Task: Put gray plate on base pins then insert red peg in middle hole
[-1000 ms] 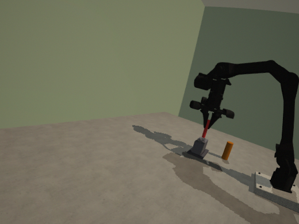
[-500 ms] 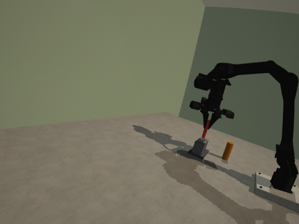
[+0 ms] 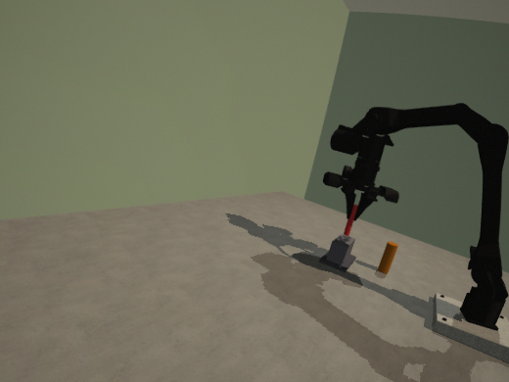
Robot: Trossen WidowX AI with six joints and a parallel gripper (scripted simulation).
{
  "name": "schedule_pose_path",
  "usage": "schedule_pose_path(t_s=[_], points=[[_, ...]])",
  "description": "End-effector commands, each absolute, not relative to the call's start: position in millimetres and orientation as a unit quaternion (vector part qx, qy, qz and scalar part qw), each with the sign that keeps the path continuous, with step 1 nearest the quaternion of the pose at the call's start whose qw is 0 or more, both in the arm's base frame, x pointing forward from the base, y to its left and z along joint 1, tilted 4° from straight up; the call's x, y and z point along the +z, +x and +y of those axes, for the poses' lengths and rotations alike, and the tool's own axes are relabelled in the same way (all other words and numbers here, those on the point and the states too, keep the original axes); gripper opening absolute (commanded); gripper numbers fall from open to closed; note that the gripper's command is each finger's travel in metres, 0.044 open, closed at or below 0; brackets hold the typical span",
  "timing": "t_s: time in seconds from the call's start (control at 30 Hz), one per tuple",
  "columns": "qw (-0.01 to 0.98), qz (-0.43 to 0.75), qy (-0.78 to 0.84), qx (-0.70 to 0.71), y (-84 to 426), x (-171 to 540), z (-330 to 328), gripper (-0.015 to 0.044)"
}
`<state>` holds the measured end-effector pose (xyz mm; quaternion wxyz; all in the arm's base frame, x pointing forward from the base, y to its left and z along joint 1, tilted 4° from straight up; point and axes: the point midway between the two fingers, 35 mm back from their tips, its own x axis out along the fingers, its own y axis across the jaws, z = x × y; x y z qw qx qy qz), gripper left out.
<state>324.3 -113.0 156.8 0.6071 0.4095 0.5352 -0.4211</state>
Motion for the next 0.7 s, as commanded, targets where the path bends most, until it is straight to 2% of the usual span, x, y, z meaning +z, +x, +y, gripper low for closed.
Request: schedule_pose_path(t_s=[0.0,0.67], points=[[0.607,0.537,0.410,-0.419,324.1,156.7,-111.9,0.0000],[0.607,0.536,0.410,-0.421,324.6,153.0,-112.8,0.0000]])
